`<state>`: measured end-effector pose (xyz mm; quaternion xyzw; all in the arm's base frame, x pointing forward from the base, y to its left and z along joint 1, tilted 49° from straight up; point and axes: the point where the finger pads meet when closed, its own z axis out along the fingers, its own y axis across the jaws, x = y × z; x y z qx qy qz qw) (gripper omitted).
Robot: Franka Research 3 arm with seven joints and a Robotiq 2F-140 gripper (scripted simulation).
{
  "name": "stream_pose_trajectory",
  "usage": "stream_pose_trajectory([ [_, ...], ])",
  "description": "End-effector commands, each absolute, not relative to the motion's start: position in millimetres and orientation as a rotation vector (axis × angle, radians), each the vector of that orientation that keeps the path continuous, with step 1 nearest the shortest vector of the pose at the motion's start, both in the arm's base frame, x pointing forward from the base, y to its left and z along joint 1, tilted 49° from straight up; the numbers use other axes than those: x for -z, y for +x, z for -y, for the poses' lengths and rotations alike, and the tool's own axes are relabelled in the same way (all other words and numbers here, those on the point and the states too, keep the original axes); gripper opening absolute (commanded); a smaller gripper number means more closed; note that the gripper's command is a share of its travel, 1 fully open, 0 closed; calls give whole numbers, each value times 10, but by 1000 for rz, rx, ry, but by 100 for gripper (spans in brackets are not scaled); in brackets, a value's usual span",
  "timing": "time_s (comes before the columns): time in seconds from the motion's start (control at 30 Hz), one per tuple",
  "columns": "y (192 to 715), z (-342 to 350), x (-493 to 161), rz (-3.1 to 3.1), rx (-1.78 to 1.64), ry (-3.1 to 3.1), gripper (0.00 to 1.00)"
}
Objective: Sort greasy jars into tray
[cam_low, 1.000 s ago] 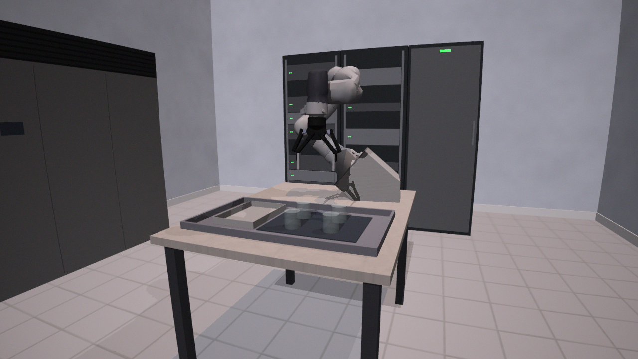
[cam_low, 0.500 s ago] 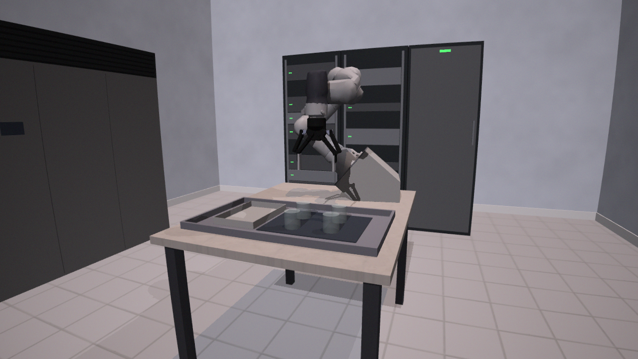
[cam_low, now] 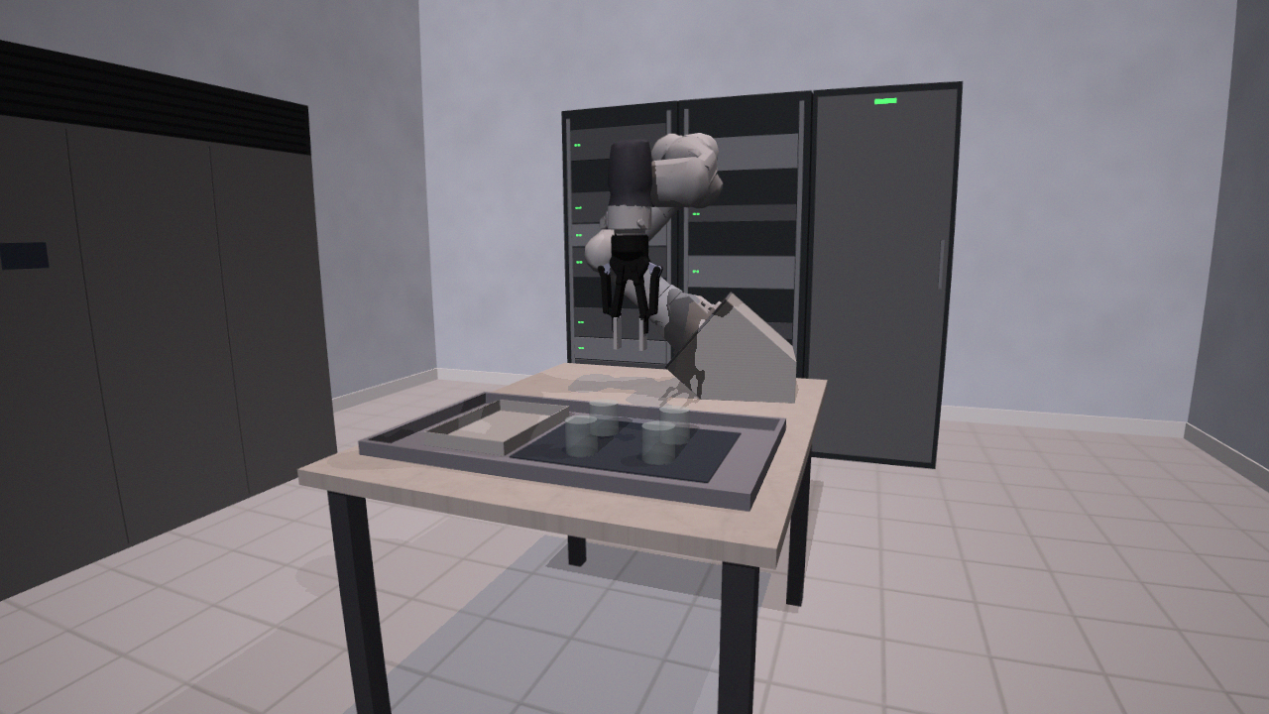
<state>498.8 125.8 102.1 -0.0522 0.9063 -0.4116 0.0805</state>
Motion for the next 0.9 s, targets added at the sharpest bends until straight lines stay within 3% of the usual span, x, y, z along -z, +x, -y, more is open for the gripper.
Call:
stream_pose_trajectory([
  [0.0, 4987, -1255, -1016, -2711, 1224, -132, 0],
  [0.5, 4987, -1255, -1016, -2711, 1224, -132, 0],
  [0.87, 5124, -710, -535, -2711, 1224, -132, 0],
])
